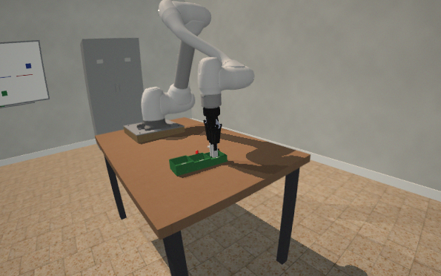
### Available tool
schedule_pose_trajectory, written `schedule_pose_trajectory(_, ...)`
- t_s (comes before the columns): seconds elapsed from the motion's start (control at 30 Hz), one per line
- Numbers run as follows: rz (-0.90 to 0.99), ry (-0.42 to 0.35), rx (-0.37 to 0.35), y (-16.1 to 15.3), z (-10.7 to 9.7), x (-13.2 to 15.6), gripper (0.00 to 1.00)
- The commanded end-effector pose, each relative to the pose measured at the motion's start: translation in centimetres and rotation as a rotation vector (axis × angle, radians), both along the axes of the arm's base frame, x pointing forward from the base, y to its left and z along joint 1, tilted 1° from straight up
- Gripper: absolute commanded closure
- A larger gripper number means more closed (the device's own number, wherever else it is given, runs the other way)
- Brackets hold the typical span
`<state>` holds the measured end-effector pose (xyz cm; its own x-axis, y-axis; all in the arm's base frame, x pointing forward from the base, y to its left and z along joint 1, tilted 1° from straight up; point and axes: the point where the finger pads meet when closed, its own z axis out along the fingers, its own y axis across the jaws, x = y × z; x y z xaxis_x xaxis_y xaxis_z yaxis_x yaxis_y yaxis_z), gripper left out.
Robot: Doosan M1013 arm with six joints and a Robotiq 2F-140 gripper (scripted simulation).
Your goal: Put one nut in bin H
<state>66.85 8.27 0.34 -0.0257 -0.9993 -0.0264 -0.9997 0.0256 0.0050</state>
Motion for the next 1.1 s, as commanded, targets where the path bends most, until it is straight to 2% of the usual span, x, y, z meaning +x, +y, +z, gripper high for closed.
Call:
schedule_pose_trajectory(0.0,-0.003,-0.001,-0.002,0.1,-0.2,-0.1,0.93)
schedule_pose_trajectory(0.17,-0.003,-0.001,-0.002,0.1,-0.2,-0.1,0.93)
schedule_pose_trajectory(0.2,-0.003,-0.001,-0.002,0.1,-0.2,-0.1,0.81)
schedule_pose_trajectory(0.77,-0.003,-0.001,-0.002,0.1,-0.2,-0.1,0.81)
schedule_pose_trajectory(1.07,-0.003,-0.001,-0.002,0.1,0.9,-0.1,0.81)
